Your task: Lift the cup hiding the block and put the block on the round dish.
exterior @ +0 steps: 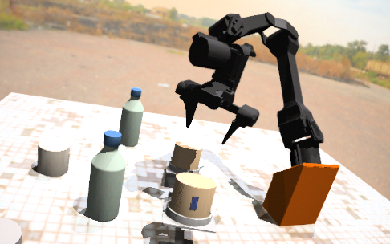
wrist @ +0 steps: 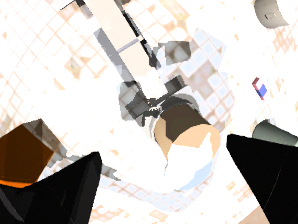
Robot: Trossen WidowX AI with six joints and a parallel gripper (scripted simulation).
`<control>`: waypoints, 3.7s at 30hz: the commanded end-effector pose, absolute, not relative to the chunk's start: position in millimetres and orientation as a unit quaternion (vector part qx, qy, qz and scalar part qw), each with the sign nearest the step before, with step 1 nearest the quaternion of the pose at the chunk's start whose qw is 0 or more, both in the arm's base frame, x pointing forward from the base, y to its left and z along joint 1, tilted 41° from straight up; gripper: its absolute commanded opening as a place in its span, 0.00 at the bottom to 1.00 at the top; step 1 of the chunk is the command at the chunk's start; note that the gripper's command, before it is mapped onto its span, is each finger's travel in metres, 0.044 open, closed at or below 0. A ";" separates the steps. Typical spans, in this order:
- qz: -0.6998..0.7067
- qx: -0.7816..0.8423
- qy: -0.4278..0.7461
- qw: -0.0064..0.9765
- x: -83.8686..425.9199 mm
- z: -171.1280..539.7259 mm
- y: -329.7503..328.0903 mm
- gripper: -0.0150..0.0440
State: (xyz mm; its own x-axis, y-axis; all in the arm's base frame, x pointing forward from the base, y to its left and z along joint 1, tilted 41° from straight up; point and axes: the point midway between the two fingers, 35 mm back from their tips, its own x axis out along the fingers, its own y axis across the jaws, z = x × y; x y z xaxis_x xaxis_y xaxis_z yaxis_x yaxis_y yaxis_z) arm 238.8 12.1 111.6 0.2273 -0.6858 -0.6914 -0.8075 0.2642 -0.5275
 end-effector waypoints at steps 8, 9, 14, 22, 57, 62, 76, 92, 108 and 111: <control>0.187 -0.649 0.619 0.401 257.9 129.4 -31.6 1.00; 0.199 -0.653 0.617 0.391 259.1 131.0 -36.4 1.00; 0.228 -0.663 0.612 0.365 261.7 135.1 -48.3 1.00; 0.227 -0.664 0.612 0.365 264.0 123.8 -58.2 1.00; 0.226 -0.664 0.612 0.364 272.5 82.7 -94.1 1.00; 0.226 -0.664 0.613 0.364 272.6 78.8 -97.9 1.00; 0.226 -0.664 0.613 0.364 272.7 79.2 -97.5 0.64; 0.229 -0.663 0.612 0.366 274.3 91.5 -83.9 0.25; 0.231 -0.662 0.611 0.368 274.4 105.4 -69.6 0.25; 0.231 -0.662 0.611 0.368 274.2 108.0 -66.9 0.25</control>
